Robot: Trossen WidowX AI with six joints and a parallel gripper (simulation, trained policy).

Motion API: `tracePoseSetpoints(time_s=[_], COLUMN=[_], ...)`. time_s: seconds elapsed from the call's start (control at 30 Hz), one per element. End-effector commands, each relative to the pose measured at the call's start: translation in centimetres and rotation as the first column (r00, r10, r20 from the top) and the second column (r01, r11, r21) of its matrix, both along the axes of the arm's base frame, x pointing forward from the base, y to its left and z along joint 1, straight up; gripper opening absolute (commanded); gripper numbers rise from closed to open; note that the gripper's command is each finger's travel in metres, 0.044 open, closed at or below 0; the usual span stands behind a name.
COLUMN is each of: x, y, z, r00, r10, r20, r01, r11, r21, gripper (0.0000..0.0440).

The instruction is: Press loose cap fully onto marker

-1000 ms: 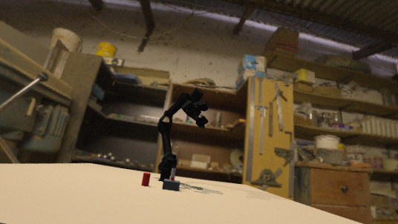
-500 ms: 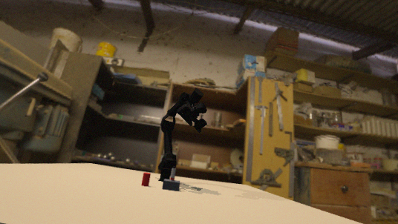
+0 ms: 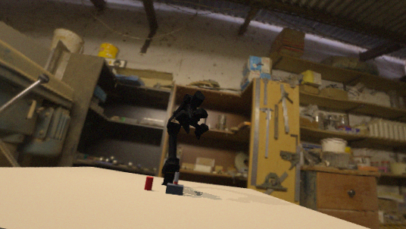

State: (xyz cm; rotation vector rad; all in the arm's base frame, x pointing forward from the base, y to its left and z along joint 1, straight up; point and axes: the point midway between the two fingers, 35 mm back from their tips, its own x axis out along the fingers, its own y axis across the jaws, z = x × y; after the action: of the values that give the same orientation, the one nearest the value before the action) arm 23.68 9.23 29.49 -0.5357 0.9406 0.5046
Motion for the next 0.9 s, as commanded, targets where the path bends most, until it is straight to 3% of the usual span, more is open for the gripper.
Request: tracePoseSetpoints(time_s=[0.0,0.87], x=[0.5,3.3], y=[-0.8,-5.6], z=[-0.8,-4.6], r00=[0.998,0.949], r10=[-0.038,-0.230], r20=[-0.040,-0.218], r01=[0.038,0.222], r11=[0.999,0.973], r21=[-0.006,-0.059], gripper=[0.0330,0.0328])
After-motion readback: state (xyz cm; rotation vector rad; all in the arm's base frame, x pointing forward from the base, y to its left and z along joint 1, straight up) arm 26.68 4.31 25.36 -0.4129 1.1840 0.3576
